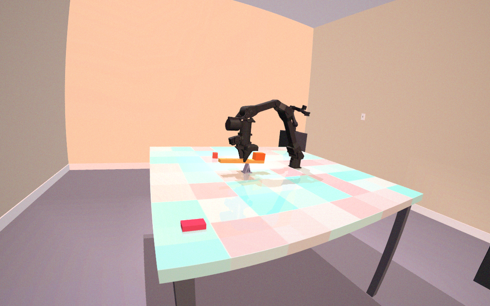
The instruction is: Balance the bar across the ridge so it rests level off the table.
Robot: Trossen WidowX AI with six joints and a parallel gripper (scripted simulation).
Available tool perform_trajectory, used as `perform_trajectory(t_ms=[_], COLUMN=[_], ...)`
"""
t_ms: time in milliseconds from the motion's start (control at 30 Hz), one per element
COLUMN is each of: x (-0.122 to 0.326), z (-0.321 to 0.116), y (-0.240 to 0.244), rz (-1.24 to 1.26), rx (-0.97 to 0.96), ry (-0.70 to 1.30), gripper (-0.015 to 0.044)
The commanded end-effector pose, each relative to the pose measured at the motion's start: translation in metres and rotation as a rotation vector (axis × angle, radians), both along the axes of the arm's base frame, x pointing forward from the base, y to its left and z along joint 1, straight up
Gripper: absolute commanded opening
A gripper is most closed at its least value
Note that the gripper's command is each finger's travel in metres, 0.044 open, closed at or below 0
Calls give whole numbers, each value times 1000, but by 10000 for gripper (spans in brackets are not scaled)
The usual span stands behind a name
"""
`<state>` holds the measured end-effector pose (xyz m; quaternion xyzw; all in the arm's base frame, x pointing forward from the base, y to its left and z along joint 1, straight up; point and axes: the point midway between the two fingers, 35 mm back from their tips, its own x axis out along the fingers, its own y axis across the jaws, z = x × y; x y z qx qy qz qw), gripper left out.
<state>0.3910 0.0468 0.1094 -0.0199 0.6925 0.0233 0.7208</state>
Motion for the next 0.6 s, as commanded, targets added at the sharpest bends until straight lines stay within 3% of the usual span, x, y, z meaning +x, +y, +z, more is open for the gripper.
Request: perform_trajectory(t_ms=[0, 567], x=[0, 0], z=[0, -2], y=[0, 0], rz=[3, 3], rx=[-1, -1], ry=[-2, -2], gripper=[0, 0])
